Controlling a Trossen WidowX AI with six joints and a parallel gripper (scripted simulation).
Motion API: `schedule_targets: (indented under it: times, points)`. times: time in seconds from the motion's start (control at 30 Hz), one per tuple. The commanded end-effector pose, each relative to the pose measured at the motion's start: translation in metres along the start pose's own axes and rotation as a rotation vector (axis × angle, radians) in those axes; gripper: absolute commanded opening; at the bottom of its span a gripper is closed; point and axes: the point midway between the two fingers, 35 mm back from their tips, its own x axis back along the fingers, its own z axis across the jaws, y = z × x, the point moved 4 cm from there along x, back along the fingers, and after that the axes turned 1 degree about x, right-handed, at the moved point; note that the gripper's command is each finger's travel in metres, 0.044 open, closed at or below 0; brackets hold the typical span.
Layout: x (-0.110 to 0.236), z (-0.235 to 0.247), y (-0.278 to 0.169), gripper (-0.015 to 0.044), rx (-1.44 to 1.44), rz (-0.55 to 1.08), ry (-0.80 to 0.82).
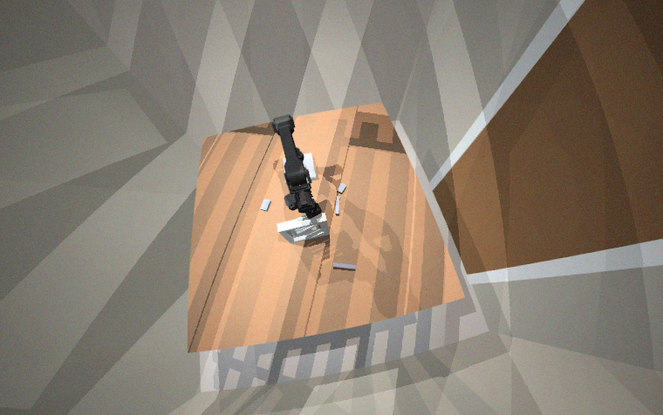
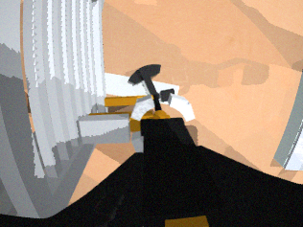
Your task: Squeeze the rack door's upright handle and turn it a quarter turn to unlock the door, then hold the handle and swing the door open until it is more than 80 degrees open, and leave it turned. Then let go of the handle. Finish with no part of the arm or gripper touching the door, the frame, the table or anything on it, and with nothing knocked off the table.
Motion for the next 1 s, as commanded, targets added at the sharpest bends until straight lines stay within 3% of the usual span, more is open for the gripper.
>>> schedule_targets:
  times: [0.0, 0.97]
  points:
    - [0.001, -0.003, 0.002, 0.0013, 0.083, -0.007, 0.017]
    - [0.000, -0.049, 0.028, 0.0013, 0.536, -0.013, 0.010]
